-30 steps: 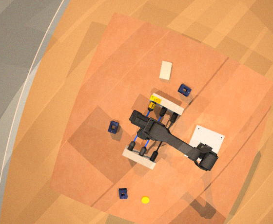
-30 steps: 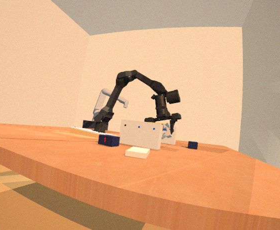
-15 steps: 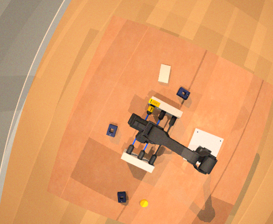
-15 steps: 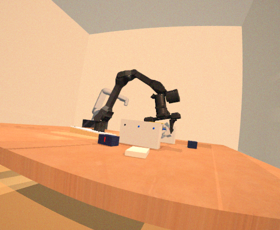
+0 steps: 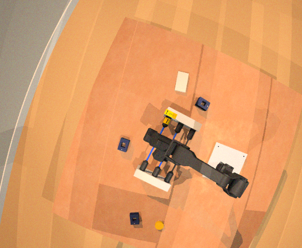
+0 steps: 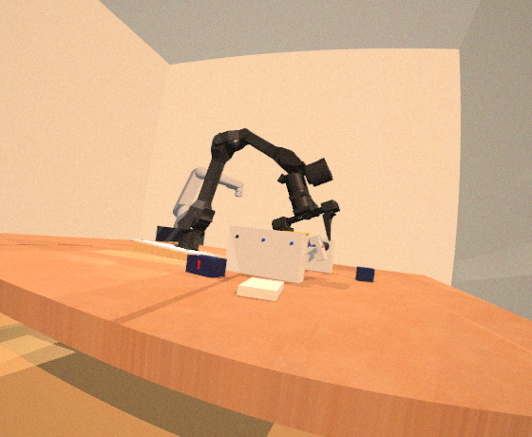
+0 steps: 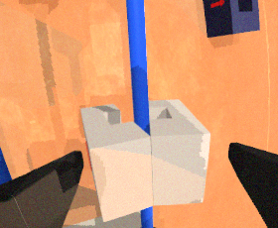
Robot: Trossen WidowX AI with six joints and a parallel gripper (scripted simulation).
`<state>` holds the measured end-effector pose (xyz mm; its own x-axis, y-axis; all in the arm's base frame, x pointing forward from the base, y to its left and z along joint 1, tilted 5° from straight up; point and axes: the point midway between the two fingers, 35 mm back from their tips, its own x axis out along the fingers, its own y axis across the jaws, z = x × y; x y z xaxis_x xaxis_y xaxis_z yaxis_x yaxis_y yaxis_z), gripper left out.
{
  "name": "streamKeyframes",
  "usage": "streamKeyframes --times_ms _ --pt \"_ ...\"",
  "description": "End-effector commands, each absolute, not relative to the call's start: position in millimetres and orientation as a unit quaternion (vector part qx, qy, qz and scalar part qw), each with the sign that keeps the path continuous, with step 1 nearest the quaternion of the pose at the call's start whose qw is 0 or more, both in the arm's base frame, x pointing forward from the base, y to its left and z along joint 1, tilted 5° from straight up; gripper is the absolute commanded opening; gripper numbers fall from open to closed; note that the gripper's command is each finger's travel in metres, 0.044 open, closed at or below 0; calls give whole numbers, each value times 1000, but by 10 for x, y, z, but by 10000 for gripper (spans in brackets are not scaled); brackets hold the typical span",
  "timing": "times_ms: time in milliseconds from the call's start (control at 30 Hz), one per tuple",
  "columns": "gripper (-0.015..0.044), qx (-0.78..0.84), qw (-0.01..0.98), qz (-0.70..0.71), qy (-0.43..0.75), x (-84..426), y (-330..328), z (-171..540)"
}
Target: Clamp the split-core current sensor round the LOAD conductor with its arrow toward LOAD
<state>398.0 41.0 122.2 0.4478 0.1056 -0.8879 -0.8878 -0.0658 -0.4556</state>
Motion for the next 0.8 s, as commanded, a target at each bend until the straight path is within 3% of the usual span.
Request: streamKeyframes --times_ms 0,767 --pt "440 -602 606 411 318 3964 426 1197" --pt "440 -627 639 357 266 4129 481 958"
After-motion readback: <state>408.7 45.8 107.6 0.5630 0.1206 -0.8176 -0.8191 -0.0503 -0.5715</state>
